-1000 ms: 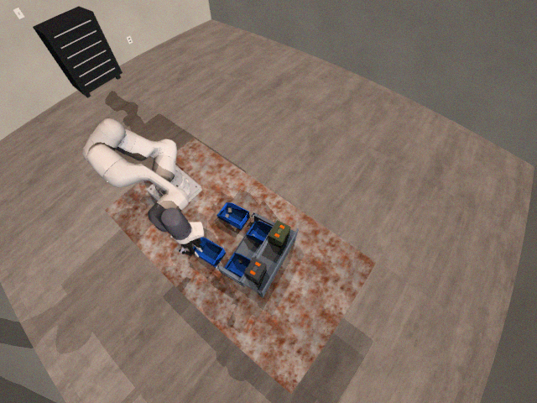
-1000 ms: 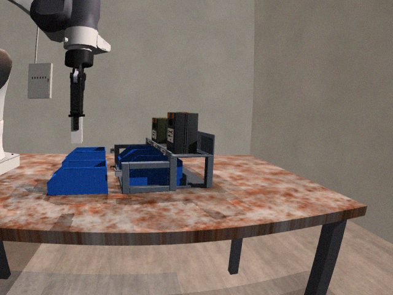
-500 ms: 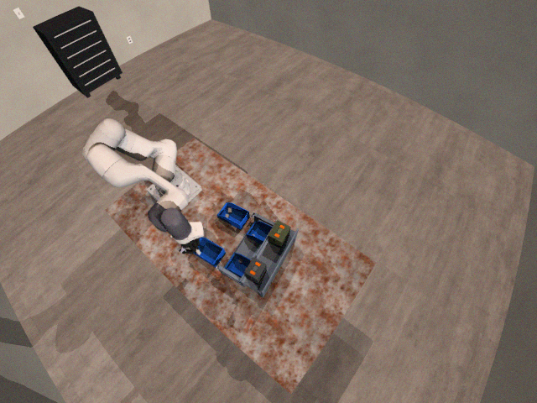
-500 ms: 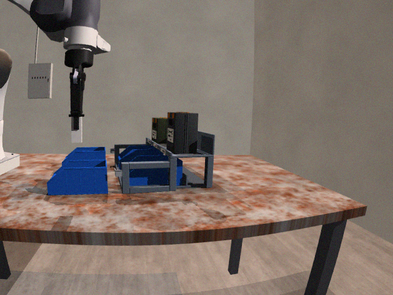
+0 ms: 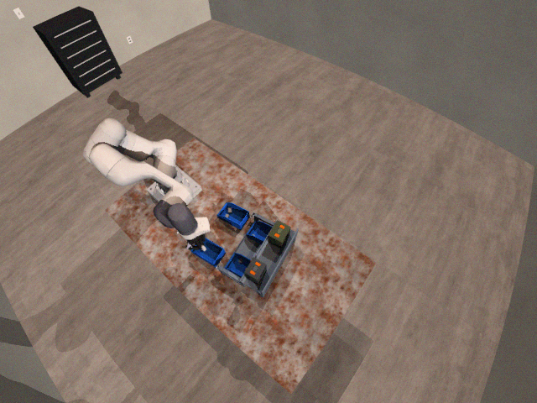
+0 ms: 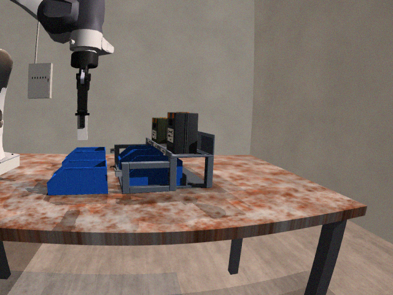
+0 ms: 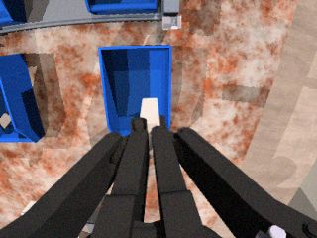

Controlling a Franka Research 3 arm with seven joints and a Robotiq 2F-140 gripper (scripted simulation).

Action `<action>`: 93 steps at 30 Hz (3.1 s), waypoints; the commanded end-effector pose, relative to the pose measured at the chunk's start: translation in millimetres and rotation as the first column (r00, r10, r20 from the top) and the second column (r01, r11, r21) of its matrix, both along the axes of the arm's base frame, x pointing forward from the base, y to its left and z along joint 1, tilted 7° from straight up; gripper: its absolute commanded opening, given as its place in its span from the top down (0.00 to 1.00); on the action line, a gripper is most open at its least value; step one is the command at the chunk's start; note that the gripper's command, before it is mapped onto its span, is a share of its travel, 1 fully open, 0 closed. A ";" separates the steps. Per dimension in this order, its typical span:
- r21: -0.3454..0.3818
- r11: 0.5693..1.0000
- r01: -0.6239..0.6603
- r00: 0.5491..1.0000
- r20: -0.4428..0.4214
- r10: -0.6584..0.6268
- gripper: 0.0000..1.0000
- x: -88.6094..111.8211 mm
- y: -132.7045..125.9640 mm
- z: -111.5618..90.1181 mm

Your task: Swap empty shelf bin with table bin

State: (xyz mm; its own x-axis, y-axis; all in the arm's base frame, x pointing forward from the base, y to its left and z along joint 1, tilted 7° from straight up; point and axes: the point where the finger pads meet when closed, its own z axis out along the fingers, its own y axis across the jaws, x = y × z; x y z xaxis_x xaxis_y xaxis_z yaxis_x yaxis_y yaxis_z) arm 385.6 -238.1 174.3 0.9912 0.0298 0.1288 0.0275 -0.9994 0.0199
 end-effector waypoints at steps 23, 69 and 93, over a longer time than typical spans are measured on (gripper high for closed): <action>-0.002 1.000 0.029 1.000 -0.001 -0.029 1.00 -14.2 331.5 0.6; -0.001 1.000 0.029 1.000 -0.001 -0.029 0.85 -14.1 331.4 -0.1; -0.001 1.000 0.029 1.000 -0.001 -0.029 0.85 -9.7 330.9 -31.6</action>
